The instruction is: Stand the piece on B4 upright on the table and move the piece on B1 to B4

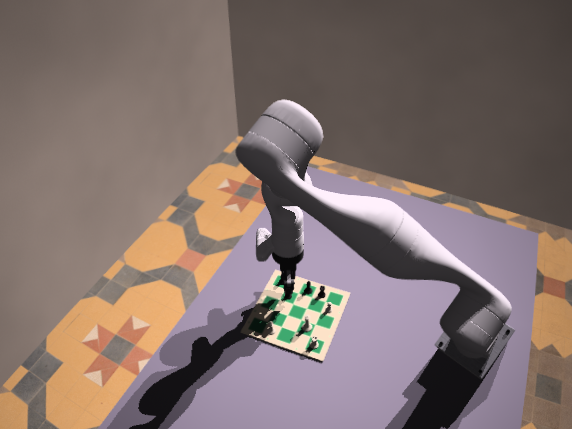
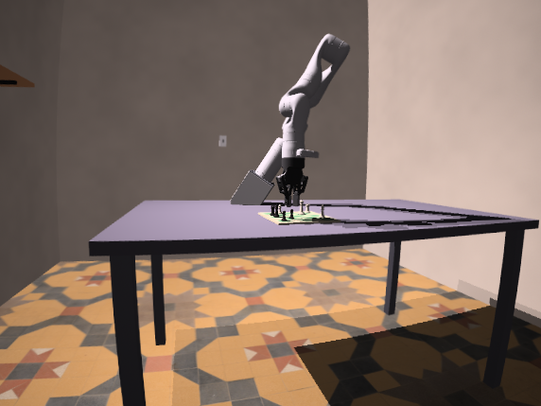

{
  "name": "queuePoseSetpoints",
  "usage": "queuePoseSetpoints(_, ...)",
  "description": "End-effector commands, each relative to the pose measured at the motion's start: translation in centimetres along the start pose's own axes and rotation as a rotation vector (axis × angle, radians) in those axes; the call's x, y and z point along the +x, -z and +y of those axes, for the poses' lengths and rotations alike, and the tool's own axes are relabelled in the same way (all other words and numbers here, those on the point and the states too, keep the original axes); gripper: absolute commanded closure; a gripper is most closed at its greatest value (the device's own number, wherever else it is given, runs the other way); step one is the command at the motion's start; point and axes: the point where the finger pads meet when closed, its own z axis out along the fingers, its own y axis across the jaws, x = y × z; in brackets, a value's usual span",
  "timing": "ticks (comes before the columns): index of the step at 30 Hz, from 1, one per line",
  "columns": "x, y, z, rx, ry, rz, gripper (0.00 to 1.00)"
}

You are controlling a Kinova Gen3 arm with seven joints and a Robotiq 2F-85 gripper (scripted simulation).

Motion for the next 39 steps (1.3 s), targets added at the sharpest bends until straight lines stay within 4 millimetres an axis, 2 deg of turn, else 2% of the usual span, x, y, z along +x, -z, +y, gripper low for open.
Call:
queuePoseSetpoints(1, 0.03, 0.07, 0.06, -0.002, 0.0, 0.001, 0.66)
queuePoseSetpoints(32, 0.03, 0.07, 0.06, -0.002, 0.0, 0.001, 0.66)
queuePoseSetpoints(39, 0.03, -0.46, 0.06, -0.002, 0.0, 0.001, 0.66)
